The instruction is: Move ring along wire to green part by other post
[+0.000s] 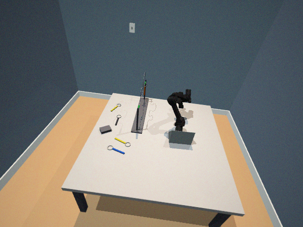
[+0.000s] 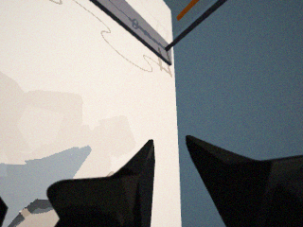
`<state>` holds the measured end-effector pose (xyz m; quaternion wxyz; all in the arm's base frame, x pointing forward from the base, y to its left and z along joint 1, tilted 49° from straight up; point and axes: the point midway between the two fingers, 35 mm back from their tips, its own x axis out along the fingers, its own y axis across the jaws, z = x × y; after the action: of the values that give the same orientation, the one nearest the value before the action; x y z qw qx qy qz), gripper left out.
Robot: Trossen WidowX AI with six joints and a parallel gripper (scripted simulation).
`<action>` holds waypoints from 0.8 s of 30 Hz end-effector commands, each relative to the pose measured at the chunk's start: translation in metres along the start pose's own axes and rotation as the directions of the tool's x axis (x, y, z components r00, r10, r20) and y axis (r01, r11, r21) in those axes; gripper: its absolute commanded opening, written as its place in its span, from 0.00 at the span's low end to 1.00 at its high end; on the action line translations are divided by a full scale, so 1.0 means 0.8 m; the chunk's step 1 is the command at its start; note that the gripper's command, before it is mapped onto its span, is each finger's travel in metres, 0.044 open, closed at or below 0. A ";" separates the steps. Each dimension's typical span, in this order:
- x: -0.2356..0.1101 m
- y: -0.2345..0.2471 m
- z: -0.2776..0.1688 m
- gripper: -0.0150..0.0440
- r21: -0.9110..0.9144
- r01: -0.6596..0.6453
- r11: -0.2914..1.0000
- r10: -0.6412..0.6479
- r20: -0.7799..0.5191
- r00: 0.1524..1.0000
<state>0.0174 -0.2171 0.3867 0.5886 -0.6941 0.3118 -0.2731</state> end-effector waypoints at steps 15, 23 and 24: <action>0.114 -0.057 -0.002 0.53 0.348 -0.053 0.936 -0.069 0.331 0.941; 0.192 -0.072 0.033 0.53 0.467 -0.175 0.867 -0.107 0.517 0.849; 0.201 -0.072 0.040 0.53 0.476 -0.192 0.858 -0.111 0.538 0.836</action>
<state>0.1229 -0.3013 0.4392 0.7961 -0.5778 0.0925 -0.1545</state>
